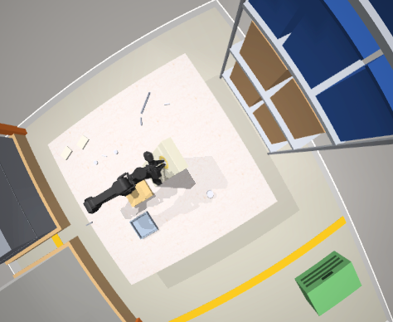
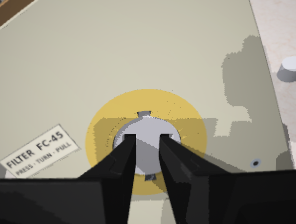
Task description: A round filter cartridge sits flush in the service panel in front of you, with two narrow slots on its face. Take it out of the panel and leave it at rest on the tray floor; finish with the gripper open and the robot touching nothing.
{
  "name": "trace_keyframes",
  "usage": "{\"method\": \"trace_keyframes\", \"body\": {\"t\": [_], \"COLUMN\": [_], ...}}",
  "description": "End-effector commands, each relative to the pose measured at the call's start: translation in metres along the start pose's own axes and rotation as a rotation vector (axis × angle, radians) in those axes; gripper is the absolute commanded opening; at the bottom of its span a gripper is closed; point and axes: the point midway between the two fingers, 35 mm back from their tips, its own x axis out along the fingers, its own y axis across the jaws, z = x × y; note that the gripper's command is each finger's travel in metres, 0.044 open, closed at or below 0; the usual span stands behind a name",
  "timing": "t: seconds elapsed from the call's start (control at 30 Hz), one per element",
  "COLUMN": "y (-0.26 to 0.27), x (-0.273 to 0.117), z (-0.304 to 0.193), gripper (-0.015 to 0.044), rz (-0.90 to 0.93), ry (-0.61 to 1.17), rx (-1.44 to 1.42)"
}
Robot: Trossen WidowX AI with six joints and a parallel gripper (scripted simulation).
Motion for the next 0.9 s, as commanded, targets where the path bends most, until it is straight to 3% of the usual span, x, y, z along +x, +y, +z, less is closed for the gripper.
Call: {"method": "trace_keyframes", "body": {"t": [0.0, 0.13, 0.87], "y": [0.0006, 0.0006, 0.0003], "x": [0.0009, 0.0009, 0.0081], "z": [-0.0004, -0.0004, -0.0007], "gripper": [0.0041, 0.0, 0.0], "rz": [0.002, 0.002, 0.002], "ry": [0.002, 0.002, 0.003], "rx": [-0.001, -0.001, -0.676]}}
